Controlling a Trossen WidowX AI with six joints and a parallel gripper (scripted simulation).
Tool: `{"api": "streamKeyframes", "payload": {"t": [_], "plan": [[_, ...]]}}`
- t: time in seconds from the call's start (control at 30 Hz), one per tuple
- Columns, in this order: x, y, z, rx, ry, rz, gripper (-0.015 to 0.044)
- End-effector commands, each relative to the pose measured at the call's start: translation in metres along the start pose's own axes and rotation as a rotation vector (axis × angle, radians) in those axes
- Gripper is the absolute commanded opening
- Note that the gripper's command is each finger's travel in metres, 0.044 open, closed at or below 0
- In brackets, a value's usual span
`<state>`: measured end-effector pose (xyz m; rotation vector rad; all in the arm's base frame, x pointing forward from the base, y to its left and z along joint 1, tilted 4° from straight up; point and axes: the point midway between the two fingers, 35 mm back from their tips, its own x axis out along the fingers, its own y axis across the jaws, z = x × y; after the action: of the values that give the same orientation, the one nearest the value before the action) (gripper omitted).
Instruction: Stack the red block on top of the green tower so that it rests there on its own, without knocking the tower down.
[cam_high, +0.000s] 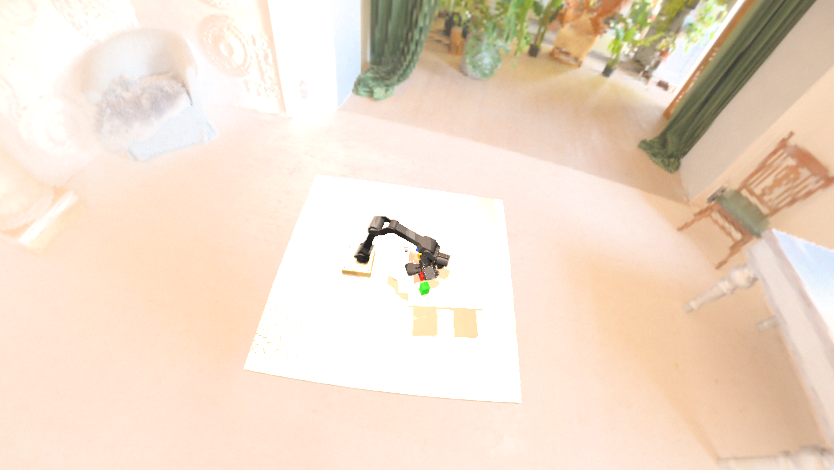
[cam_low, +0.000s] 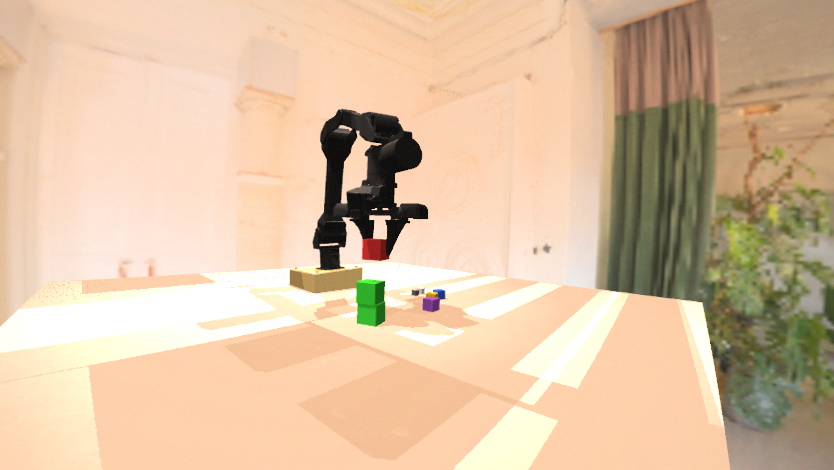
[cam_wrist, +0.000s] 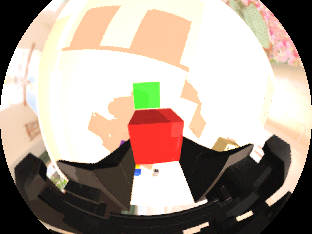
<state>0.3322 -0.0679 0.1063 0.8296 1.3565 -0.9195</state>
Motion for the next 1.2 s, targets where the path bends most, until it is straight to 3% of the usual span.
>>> {"api": "streamKeyframes", "payload": {"t": [0.0,0.23,0.57,0.83,1.17], "plan": [[-0.001,0.003,0.018,0.001,-0.001,0.003,0.0],[-0.001,0.007,0.042,-0.002,-0.004,-0.001,0.0],[0.01,0.007,0.031,-0.002,-0.004,-0.001,0.0],[0.037,0.007,0.031,-0.002,-0.004,-0.001,0.0],[0.038,0.007,0.031,-0.002,-0.004,-0.001,0.0]]}}
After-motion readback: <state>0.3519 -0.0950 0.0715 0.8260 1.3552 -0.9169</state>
